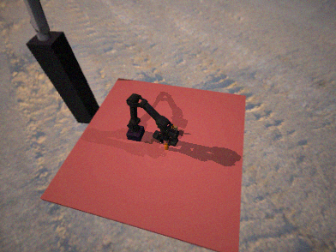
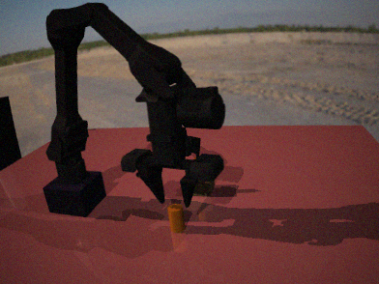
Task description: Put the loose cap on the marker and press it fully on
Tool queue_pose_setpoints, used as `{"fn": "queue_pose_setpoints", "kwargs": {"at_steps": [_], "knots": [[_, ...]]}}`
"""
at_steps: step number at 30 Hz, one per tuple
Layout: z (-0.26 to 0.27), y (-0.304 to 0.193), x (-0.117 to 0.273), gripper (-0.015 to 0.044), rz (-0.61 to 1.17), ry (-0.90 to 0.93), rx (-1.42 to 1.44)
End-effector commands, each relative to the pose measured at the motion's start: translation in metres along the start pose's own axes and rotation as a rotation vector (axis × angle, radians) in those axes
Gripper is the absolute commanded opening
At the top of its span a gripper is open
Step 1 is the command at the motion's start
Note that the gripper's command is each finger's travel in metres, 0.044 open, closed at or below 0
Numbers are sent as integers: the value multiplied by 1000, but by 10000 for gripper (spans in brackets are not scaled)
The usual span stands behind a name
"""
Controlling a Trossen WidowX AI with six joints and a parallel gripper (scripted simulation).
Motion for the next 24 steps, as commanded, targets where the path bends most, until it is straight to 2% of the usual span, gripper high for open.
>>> {"fn": "queue_pose_setpoints", "kwargs": {"at_steps": [1,24], "knots": [[0,0,-8,250,-3,7,4],[2,1,-44,250,-3,7,4]]}}
Point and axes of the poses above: the point midway between the two fingers, 35 mm back from their tips, its own x axis back along the fingers, its own z axis across the jaws, y = z × x, the point moved 6 cm from there along x, back along the fingers, and after that the axes turned 11 degrees about -x, right-handed, at the moved point
